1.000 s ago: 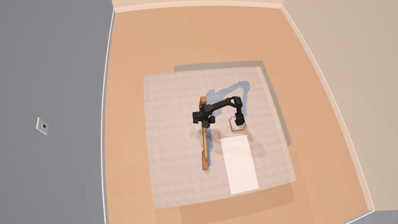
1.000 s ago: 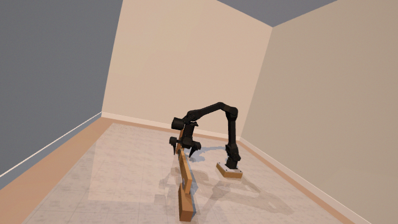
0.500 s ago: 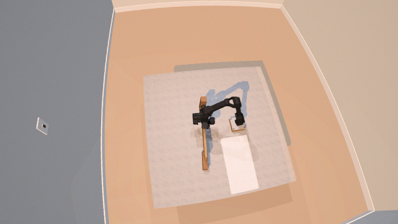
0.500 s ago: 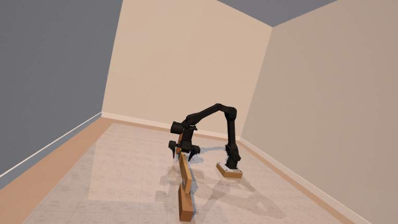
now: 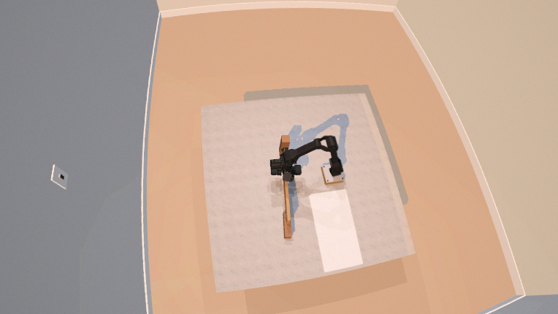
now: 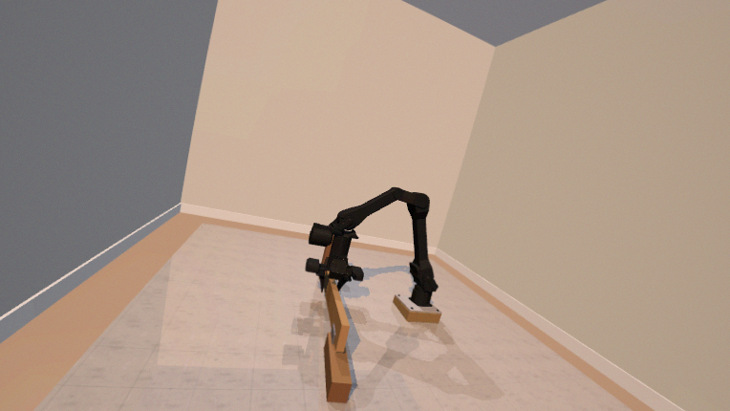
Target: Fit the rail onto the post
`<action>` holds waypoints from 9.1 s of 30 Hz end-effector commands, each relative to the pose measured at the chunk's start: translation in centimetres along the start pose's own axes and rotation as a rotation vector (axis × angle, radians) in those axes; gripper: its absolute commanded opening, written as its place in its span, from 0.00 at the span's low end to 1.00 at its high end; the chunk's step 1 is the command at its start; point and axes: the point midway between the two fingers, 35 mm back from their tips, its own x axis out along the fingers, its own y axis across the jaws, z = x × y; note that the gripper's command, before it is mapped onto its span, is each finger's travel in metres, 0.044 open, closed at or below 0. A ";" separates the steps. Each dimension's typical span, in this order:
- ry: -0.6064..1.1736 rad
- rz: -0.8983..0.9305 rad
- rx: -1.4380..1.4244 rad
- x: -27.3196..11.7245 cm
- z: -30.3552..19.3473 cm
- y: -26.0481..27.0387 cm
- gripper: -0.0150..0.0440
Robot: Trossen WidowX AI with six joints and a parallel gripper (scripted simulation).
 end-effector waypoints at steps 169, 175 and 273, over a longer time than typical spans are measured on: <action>0.003 0.001 -0.006 -3.5 0.0 0.0 0.25; 0.003 0.001 -0.006 -3.6 0.0 0.0 0.25; 0.004 0.001 -0.006 -3.5 -0.6 0.0 0.25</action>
